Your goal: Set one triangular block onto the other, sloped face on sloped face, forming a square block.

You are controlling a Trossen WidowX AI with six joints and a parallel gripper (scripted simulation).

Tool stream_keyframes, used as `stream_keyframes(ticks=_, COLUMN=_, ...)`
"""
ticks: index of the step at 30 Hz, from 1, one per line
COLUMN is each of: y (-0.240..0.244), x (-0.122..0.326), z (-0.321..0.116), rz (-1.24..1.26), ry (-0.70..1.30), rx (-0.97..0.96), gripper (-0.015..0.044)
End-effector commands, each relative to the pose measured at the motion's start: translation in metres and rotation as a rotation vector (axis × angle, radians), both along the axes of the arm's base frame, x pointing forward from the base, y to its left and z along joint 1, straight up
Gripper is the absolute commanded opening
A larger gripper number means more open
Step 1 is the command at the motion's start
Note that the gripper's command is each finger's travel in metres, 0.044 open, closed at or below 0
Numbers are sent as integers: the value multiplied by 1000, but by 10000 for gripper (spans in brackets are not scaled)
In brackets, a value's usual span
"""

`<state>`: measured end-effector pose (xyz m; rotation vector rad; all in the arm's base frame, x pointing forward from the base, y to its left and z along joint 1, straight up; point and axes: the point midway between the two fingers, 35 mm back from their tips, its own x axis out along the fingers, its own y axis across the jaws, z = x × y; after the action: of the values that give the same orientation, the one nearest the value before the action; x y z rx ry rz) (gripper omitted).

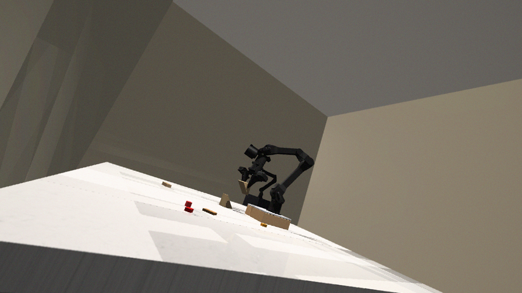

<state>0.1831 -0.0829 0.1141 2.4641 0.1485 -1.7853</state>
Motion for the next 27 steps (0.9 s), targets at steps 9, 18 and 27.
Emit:
stream_keyframes(ticks=9, y=-28, x=-11, z=9, rz=-10, ry=-10, rx=16, gripper=0)
stream_keyframes(ticks=18, y=-50, x=-24, z=16, rz=-25, ry=-28, rx=23, gripper=0)
stream_keyframes(ticks=27, y=-72, x=-40, z=23, rz=-41, ry=-52, rx=25, gripper=0)
